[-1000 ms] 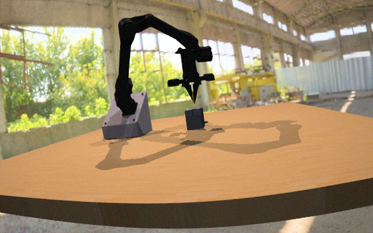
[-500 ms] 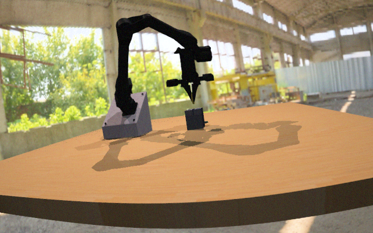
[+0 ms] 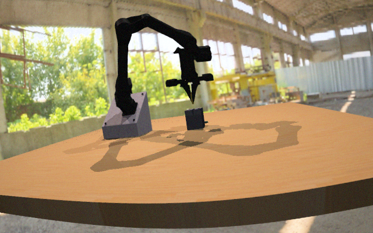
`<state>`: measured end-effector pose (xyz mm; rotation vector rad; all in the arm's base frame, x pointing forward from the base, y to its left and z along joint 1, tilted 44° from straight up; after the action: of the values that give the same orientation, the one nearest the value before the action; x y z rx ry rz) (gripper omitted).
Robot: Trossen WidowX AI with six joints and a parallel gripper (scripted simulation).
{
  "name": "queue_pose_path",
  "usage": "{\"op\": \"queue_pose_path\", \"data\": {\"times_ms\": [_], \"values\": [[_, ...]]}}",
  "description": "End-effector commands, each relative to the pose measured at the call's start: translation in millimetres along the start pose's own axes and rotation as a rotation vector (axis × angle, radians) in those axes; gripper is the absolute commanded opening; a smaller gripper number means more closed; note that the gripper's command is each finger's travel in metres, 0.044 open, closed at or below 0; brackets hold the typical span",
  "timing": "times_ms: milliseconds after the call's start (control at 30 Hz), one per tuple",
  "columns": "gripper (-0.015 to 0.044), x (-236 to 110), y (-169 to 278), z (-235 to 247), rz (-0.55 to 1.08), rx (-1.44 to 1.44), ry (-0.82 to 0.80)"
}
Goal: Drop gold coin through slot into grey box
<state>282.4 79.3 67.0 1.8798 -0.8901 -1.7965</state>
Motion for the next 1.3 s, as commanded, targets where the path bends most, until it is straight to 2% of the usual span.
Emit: {"op": "queue_pose_path", "data": {"times_ms": [0, 1267], "values": [[0.0, 0, -1, 0, 0.001, 0.0, 0.0], [0.0, 19, 0, -1, 0.002, -0.004, 0.0]]}}
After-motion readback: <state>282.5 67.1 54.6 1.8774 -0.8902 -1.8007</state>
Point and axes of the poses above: the point midway between the two fingers, 35 mm back from their tips, its own x axis out along the fingers, its own z axis across the jaws, y = z × x, the point moved 8 cm from there along -x, back along the fingers, and after that the axes turned 13 degrees about x, right-handed, at the moved point
